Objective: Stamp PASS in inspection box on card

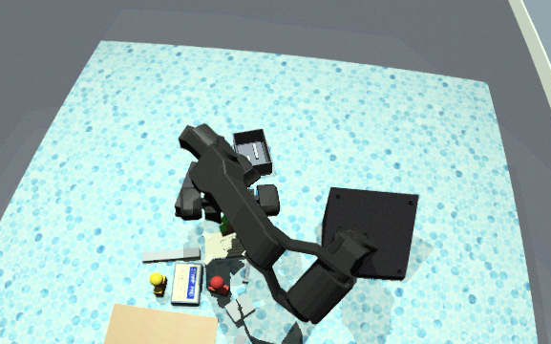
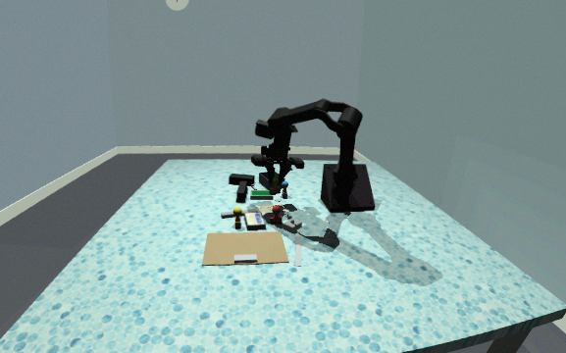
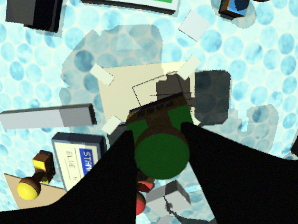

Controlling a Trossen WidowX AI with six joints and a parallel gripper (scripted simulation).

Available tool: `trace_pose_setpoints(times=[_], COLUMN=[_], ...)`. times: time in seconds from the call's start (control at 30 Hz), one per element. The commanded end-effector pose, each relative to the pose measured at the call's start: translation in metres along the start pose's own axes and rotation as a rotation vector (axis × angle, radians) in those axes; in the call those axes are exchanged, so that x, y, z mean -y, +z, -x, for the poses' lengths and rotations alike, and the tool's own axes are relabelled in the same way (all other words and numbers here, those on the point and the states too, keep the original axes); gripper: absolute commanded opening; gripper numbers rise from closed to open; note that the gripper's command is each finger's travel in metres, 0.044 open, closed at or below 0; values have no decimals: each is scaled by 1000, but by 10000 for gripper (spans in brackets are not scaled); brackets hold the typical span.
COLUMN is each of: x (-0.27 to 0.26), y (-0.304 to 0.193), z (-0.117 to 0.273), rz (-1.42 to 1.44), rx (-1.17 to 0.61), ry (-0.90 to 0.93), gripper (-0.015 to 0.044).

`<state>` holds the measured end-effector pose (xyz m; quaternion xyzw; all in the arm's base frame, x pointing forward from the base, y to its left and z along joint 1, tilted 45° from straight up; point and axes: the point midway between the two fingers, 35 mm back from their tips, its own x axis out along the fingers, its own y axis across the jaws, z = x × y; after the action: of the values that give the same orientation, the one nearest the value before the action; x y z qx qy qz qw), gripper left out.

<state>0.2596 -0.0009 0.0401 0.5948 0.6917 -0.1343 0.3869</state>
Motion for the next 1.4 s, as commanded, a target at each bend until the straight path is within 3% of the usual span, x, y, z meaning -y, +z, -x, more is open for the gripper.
trace_pose_setpoints(times=[0.0,1.07,1.37], x=[-1,-115,-117], y=[-1,23,24], z=[8,-3,-10], rz=[8,18,18], rx=[6,5,5], ry=[0,5,5], gripper=[0,0,0])
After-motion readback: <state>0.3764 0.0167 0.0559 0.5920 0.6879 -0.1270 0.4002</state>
